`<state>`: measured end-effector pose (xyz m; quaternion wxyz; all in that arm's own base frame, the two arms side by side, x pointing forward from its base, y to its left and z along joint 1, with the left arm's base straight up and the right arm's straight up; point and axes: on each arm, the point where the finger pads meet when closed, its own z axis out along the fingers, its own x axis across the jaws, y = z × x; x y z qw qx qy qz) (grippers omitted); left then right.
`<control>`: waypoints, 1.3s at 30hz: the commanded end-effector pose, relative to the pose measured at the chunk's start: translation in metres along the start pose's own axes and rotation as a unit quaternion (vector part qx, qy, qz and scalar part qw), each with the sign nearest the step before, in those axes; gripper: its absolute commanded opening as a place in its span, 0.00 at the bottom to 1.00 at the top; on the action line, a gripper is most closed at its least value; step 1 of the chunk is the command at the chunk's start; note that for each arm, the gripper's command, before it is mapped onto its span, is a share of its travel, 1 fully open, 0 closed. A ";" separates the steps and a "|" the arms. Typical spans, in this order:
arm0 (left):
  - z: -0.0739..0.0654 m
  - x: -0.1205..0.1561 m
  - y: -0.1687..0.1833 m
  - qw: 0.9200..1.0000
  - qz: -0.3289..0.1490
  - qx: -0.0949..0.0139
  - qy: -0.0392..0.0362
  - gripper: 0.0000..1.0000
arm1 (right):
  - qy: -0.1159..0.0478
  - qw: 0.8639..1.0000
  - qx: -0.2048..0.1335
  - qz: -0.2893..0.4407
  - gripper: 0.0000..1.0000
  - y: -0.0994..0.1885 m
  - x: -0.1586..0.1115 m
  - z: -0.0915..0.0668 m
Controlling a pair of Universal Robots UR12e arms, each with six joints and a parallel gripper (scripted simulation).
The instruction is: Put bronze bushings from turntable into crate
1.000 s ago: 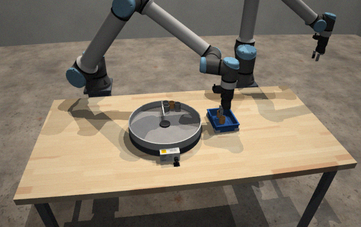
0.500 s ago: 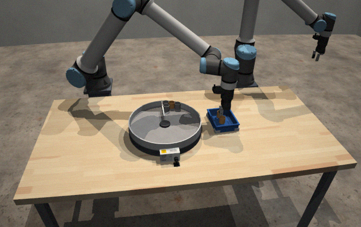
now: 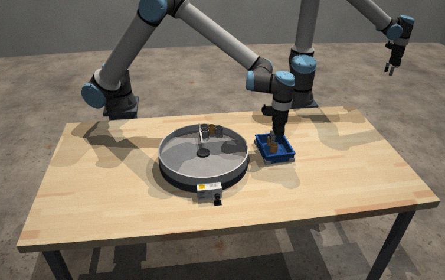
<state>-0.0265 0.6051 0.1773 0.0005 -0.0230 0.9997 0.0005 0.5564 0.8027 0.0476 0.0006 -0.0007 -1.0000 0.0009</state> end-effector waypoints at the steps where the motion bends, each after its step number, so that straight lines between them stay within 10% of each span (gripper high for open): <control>1: 0.000 0.002 -0.002 1.000 0.000 0.000 0.001 1.00 | 0.000 1.000 -0.002 0.000 0.00 0.001 0.000 -0.002; 39: 0.000 0.002 -0.002 1.000 0.000 0.000 0.001 1.00 | 0.000 1.000 -0.001 0.000 0.00 0.000 0.000 0.004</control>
